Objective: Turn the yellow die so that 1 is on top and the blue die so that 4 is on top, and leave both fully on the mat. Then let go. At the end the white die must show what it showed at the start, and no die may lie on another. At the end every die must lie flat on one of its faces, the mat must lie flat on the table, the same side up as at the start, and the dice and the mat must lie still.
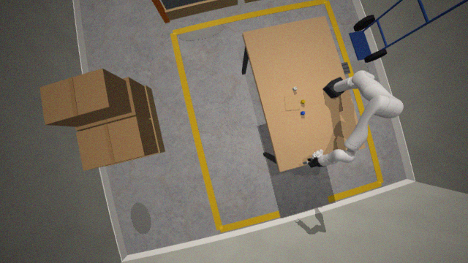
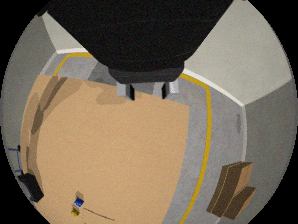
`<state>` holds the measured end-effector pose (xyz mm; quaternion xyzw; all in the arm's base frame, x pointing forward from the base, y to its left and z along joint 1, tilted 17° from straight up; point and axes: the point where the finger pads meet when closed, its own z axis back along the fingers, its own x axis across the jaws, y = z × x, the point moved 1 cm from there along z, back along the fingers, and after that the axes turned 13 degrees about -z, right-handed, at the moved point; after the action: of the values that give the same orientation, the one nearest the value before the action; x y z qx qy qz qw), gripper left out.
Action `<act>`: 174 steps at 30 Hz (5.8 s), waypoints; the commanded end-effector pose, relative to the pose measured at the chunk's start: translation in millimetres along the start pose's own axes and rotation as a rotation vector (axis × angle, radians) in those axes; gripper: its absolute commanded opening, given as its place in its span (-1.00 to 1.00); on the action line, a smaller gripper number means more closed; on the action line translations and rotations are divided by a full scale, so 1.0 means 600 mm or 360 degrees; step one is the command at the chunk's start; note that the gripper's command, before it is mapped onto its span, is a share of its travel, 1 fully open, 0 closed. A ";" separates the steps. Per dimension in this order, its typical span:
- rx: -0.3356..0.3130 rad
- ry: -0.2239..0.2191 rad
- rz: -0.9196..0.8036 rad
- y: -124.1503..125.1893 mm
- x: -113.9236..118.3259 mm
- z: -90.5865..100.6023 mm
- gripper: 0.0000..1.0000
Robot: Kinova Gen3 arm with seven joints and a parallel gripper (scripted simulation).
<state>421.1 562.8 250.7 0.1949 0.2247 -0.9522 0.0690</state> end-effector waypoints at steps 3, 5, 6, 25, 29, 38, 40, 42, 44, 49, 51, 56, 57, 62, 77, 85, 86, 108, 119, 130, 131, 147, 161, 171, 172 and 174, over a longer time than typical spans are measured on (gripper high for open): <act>-0.0004 0.0003 0.0000 -0.002 -0.001 0.002 1.00; -0.0004 0.0003 0.0000 -0.002 -0.001 0.002 1.00; -0.0004 0.0003 0.0000 -0.002 -0.001 0.002 1.00; 0.0041 -0.0001 -0.0102 0.046 -0.017 0.001 1.00; 0.0125 -0.0005 -0.0306 0.139 -0.042 0.003 1.00; 0.0282 0.0001 -0.0752 0.327 -0.071 0.023 1.00; 0.0317 0.0005 -0.0865 0.371 -0.074 0.031 1.00; 0.0352 0.0011 -0.0987 0.417 -0.075 0.040 1.00; 0.0386 0.0018 -0.1115 0.464 -0.074 0.051 1.00; 0.0451 0.0039 -0.1391 0.558 -0.066 0.076 1.00; 0.0451 0.0039 -0.1391 0.558 -0.066 0.076 1.00; 0.0535 0.0085 -0.1838 0.693 -0.038 0.123 1.00; 0.0557 0.0104 -0.1993 0.734 -0.024 0.140 1.00; 0.0593 0.0149 -0.2304 0.809 0.007 0.175 1.00; 0.0604 0.0370 -0.3420 1.001 0.145 0.298 1.00; 0.0541 0.0506 -0.3932 1.056 0.213 0.348 1.00; 0.0532 0.0521 -0.3983 1.061 0.219 0.353 1.00; 0.0505 0.0561 -0.4118 1.072 0.237 0.365 1.00; 0.0505 0.0561 -0.4118 1.078 0.240 0.347 1.00; 0.0505 0.0561 -0.4118 1.107 0.254 0.254 1.00; 0.0505 0.0561 -0.4118 1.109 0.256 0.246 1.00; 0.0505 0.0561 -0.4118 1.121 0.262 0.208 1.00; 0.0505 0.0561 -0.4118 1.121 0.262 0.208 1.00; 0.0505 0.0561 -0.4118 1.121 0.262 0.208 1.00; 0.0505 0.0561 -0.4118 1.121 0.262 0.208 1.00; 0.0505 0.0561 -0.4118 1.121 0.262 0.208 1.00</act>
<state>382.2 -98.9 19.9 -0.0335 0.1395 -0.3074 -0.9407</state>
